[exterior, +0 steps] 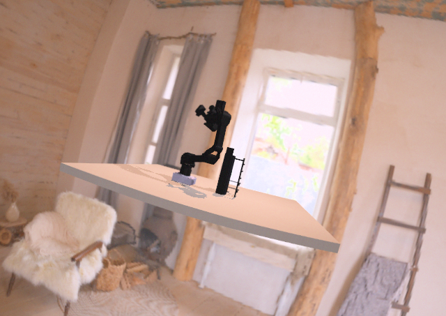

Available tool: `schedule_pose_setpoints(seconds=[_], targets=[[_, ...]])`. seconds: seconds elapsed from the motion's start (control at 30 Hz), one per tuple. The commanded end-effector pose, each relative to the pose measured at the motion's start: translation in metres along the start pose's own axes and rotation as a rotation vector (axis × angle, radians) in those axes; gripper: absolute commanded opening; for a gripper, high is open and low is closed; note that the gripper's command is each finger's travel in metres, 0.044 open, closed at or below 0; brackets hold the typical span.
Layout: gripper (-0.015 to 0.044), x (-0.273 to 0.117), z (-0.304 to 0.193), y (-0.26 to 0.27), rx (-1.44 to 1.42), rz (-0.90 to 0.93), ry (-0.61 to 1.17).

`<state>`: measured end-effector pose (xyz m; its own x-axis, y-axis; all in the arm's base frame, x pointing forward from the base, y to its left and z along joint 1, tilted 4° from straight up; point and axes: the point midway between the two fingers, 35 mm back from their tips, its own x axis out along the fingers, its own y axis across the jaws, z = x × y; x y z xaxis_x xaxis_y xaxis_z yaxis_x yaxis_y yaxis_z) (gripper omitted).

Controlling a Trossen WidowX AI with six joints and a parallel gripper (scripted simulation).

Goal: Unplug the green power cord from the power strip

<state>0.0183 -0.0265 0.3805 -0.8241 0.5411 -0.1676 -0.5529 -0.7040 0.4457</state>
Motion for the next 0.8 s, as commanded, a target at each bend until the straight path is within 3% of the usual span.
schedule_pose_setpoints(seconds=[0.0, 0.27, 0.53, 0.77], targets=[[0.0374, 0.002, 0.001, 0.000, -0.005, -0.010, 0.001], [0.0164, 0.076, 0.025, -0.017, -0.172, -0.429, 0.105], [0.0160, 0.122, 0.046, -0.094, -0.224, -0.805, 0.327], [0.0160, 0.113, 0.048, -0.186, -0.168, -1.030, 0.585]])
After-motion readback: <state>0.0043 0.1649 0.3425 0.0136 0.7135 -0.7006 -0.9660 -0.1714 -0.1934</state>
